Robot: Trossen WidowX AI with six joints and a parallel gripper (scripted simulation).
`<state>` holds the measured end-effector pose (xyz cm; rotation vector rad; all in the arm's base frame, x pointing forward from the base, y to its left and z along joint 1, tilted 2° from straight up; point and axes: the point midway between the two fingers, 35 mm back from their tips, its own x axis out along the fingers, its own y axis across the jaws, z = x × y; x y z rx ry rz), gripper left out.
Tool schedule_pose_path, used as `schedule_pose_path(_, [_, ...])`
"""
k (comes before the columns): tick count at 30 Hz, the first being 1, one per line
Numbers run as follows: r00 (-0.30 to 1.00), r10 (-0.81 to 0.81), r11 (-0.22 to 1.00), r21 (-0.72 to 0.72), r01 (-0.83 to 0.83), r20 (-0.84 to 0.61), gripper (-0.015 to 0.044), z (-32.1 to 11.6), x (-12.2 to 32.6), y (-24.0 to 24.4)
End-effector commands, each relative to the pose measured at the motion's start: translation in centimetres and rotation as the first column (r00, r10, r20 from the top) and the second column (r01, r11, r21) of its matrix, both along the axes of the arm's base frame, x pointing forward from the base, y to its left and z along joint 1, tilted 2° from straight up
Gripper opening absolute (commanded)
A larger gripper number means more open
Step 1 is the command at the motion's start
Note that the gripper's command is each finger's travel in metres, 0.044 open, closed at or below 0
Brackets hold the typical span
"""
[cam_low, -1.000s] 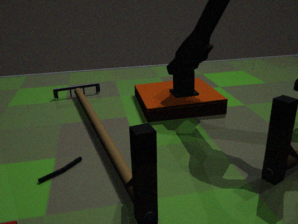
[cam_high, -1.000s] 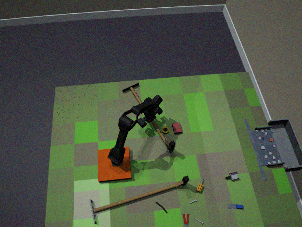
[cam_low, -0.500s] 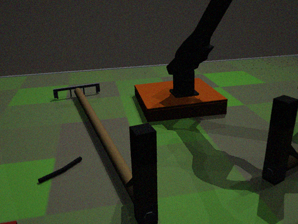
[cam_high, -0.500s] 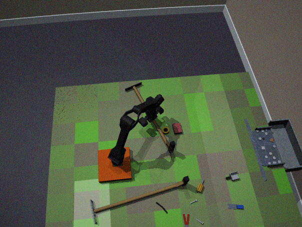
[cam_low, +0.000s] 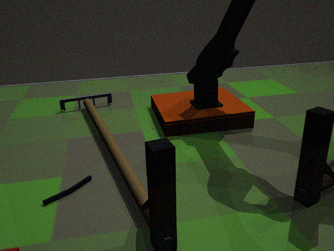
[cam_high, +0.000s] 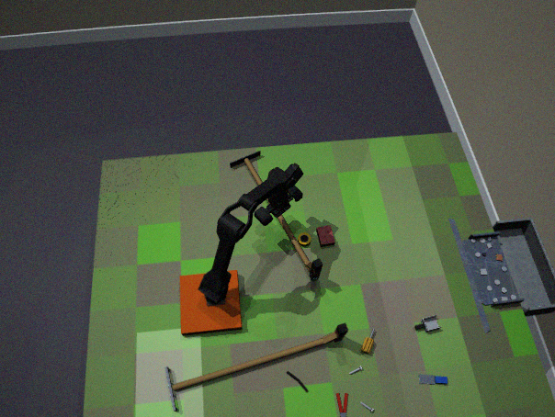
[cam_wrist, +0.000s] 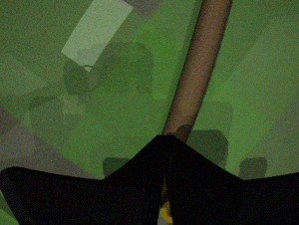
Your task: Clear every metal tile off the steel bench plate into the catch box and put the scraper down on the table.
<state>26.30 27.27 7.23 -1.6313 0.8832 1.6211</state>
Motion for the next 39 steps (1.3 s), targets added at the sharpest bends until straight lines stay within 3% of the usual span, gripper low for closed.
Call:
schedule_pose_path(1, [1.0,-0.001,1.0,0.004,0.001,0.004,0.0,1.7,0.0,0.0])
schedule_pose_path(10, [1.0,-0.011,1.0,0.004,0.011,0.004,0.0,4.1,-0.4,-0.3])
schedule_pose_path(23, [0.981,-0.195,0.981,0.009,0.195,0.002,0.0,8.9,-4.1,-1.7])
schedule_pose_path(39, [0.979,-0.205,0.979,0.01,0.205,0.002,0.0,6.1,-3.7,-1.2])
